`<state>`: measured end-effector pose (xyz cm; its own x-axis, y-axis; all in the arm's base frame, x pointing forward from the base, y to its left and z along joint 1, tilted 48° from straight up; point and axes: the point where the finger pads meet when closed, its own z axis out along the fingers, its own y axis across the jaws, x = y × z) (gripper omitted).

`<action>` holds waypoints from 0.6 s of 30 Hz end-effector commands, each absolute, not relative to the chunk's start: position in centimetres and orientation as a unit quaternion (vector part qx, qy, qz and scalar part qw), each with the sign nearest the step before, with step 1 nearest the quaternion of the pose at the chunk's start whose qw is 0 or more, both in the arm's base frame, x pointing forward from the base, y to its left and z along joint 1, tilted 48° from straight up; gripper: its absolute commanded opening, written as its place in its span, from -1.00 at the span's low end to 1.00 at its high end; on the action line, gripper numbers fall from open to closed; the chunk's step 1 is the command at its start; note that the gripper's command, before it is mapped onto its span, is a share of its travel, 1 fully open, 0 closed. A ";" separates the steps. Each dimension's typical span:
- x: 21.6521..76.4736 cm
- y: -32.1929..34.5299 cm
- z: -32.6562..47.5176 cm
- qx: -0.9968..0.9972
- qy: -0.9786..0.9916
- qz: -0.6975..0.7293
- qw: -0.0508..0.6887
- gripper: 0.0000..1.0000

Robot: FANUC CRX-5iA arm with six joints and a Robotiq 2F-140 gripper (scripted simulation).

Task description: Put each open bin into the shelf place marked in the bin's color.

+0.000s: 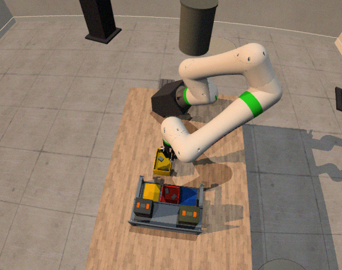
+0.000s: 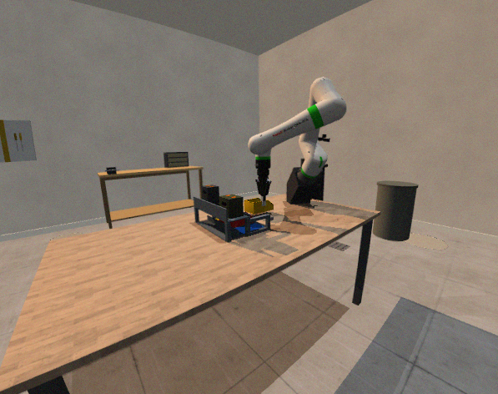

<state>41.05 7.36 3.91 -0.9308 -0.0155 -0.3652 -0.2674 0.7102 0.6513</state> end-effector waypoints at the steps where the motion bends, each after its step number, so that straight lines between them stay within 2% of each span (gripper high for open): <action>1: 41.2 7.1 3.7 -0.078 0.909 0.373 0.169 -1.00; 18: 41.9 4.8 1.5 -0.078 0.909 0.373 0.169 -1.00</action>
